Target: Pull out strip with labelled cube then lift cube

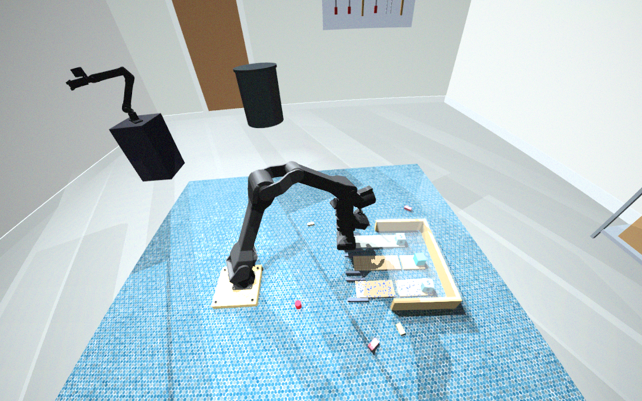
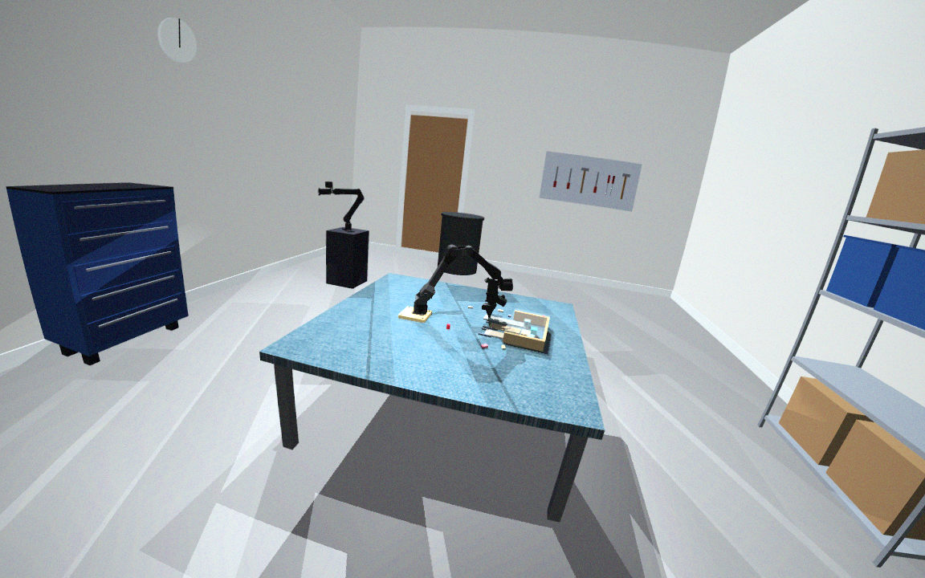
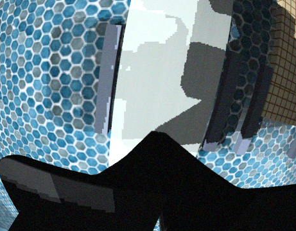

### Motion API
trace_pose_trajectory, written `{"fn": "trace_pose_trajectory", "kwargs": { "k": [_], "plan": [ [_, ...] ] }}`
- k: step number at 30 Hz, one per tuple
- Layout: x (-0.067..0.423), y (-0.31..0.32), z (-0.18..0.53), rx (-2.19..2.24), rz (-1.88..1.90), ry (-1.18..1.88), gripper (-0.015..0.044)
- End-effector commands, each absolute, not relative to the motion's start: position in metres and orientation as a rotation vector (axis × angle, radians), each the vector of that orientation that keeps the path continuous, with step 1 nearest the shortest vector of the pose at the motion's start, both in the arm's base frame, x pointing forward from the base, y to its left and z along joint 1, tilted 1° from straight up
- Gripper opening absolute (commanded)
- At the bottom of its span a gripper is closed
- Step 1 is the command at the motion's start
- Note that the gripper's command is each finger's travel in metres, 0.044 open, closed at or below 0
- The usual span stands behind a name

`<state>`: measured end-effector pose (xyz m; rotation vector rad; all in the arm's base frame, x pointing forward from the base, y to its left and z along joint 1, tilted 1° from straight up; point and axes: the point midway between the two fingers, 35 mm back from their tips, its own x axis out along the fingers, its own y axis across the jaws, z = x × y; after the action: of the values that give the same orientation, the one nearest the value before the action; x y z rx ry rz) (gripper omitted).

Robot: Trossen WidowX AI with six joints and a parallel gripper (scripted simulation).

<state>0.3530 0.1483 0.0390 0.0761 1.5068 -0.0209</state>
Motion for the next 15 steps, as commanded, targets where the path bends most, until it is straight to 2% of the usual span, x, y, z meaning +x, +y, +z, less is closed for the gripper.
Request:
{"fn": "trace_pose_trajectory", "kwargs": {
  "k": [1,15],
  "plan": [
    [0.342,0.148,0.034,0.071,-0.027,1.526,0.0000],
    [0.321,0.149,0.031,0.072,-0.027,1.528,0.0000]
  ]
}}
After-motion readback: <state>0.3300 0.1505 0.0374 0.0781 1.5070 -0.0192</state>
